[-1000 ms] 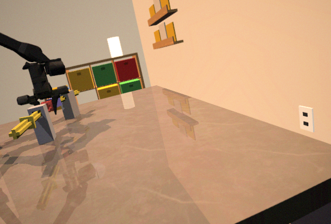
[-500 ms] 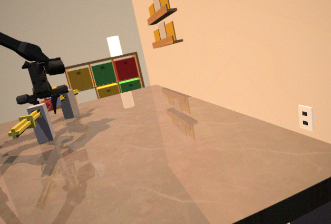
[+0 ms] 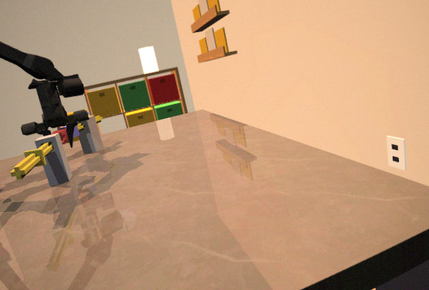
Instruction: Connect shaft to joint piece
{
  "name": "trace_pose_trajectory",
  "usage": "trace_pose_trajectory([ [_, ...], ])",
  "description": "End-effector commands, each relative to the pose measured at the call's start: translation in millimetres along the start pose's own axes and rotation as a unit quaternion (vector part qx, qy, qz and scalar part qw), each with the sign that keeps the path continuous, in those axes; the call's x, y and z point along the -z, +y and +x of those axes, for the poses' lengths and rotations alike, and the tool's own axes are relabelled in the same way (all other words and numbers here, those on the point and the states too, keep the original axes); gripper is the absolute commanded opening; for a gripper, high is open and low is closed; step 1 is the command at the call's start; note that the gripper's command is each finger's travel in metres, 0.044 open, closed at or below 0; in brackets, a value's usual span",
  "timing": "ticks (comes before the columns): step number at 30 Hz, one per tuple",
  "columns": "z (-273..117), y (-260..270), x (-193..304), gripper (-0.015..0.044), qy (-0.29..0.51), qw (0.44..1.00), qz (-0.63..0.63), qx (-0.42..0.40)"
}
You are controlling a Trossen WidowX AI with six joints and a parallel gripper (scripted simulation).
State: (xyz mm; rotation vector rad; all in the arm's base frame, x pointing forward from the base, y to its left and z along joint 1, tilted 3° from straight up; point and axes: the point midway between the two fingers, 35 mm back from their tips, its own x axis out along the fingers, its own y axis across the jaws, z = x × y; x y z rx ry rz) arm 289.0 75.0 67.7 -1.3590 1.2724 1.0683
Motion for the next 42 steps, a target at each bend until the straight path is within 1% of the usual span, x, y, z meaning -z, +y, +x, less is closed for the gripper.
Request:
trace_pose_trajectory([
  [1,0.0,0.5,0.0,0.0,0.001,1.0,0.005,-0.001],
  [31,0.0,0.0,0.0,0.0,0.0,1.0,0.0,0.0],
  [36,0.0,0.0,0.0,0.0131,0.0,1.0,0.0,0.0],
  [37,0.0,0.0,0.0,0.0147,0.0,1.0,0.0,0.0],
  [39,0.0,0.0,0.0,0.0147,0.0,1.0,0.0,0.0],
  [42,0.0,0.0,0.0,0.0226,0.0,1.0,0.0,0.0],
])
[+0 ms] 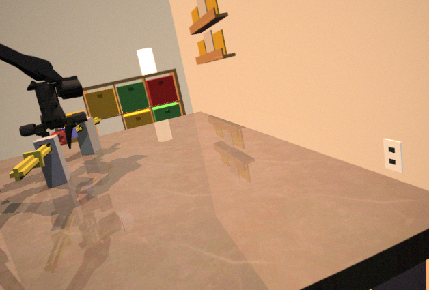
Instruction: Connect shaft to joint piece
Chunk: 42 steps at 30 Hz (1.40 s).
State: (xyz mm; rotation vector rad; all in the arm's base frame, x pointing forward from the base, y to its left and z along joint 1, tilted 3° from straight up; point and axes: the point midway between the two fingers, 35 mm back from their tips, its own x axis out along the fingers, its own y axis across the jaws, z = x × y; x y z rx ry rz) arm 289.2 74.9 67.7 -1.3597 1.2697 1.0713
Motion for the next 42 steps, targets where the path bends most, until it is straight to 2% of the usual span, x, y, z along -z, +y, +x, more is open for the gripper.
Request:
trace_pose_trajectory([
  [1,0.0,0.2,-0.1,0.0252,0.001,1.0,0.001,0.0],
  [8,0.0,0.2,-0.1,0.0436,0.001,1.0,0.001,0.0],
  [24,-0.1,0.3,0.0,0.044,-0.002,1.0,0.002,-0.001],
  [38,-24.8,-0.5,7.8,0.044,-0.216,0.976,0.018,-0.002],
  [42,-27.9,-1.4,7.8,0.044,-0.226,0.974,0.018,0.003],
])
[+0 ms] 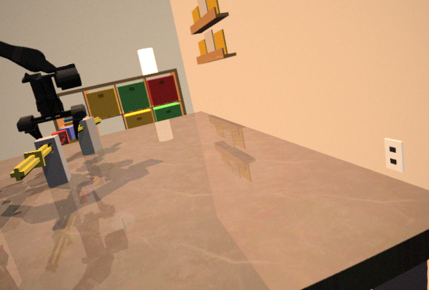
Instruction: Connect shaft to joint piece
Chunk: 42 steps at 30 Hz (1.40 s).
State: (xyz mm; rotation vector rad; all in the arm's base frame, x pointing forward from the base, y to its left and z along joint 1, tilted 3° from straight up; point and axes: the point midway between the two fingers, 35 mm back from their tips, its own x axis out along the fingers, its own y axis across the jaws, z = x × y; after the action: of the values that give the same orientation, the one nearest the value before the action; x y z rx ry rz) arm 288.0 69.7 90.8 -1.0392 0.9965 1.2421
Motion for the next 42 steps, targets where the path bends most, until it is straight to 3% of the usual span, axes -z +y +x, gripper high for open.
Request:
trace_pose_trajectory([
  [1,-5.0,-0.7,-3.3,0.044,-0.027,1.0,-0.005,0.007],
  [12,-6.1,-0.9,-2.8,0.044,-0.02,1.0,0.009,0.005],
  [27,-48.4,-8.3,-16.4,0.044,0.018,0.966,0.257,0.006],
  [42,-93.3,-7.0,-28.7,0.044,0.052,0.87,0.49,0.03],
])
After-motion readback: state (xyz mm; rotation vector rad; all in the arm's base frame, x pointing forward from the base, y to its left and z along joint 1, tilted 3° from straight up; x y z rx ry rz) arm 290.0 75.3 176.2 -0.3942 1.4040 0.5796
